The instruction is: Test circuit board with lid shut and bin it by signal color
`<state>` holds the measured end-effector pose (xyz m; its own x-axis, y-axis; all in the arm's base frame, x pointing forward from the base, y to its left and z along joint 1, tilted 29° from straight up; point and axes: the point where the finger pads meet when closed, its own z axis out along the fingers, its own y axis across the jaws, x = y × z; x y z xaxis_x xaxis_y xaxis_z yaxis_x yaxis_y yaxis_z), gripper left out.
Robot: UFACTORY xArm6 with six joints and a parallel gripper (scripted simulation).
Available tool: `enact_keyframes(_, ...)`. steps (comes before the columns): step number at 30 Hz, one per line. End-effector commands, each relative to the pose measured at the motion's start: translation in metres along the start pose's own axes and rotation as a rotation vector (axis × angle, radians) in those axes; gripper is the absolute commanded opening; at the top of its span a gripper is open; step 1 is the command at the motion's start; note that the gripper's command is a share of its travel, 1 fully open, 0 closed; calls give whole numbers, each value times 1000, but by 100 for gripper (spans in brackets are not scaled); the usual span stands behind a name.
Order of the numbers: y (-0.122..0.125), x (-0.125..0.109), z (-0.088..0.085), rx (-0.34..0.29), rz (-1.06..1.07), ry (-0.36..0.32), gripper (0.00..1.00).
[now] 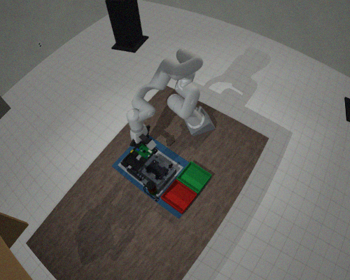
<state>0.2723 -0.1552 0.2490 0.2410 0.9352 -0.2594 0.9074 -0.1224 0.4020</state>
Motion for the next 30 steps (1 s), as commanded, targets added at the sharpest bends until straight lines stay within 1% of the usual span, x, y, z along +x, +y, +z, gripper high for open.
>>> enact_keyframes(1, 10, -3, 27, -10, -1, 0, 100)
enact_keyframes(5, 10, -3, 41, -10, -1, 0, 100)
enact_keyframes(10, 10, -3, 50, -10, -1, 0, 100)
enact_keyframes(25, 10, -3, 52, -10, -1, 0, 100)
enact_keyframes(30, 10, -3, 56, -10, -1, 0, 100)
